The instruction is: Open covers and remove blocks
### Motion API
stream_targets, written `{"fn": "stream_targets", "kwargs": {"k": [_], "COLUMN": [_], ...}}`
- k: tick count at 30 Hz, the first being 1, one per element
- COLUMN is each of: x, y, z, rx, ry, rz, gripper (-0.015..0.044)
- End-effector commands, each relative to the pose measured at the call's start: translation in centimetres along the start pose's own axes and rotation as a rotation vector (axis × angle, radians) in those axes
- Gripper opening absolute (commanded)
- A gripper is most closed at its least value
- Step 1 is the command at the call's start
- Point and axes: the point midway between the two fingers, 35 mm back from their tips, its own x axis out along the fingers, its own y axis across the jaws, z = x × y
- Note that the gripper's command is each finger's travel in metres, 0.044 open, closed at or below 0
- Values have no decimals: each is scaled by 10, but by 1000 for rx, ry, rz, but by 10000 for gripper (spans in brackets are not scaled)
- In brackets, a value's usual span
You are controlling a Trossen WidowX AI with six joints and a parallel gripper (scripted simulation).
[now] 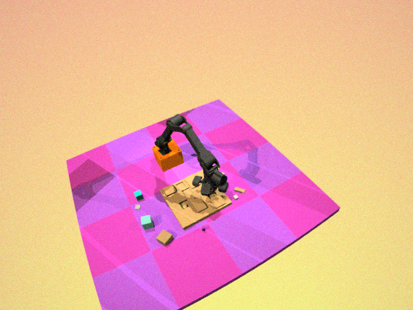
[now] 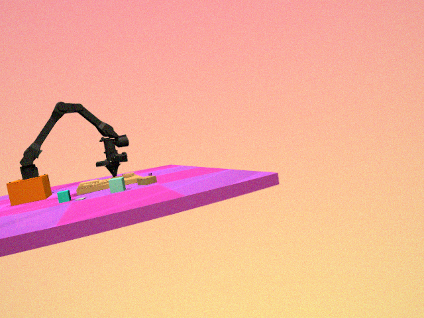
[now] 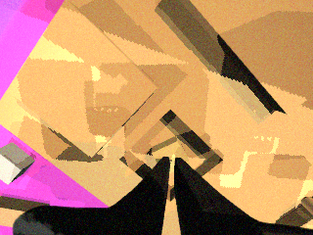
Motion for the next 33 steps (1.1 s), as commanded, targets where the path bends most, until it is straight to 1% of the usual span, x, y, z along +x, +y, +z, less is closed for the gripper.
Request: {"fn": "stream_targets", "kwargs": {"k": [1,3,4,33], "x": [-2,-5,-7,-55], "y": [0,0,1,2], "z": [0,0,0,0], "rx": [30,88,118,969], "ry": [0,0,0,-1], "rz": [0,0,0,1], "gripper": [79,131,144,144]}}
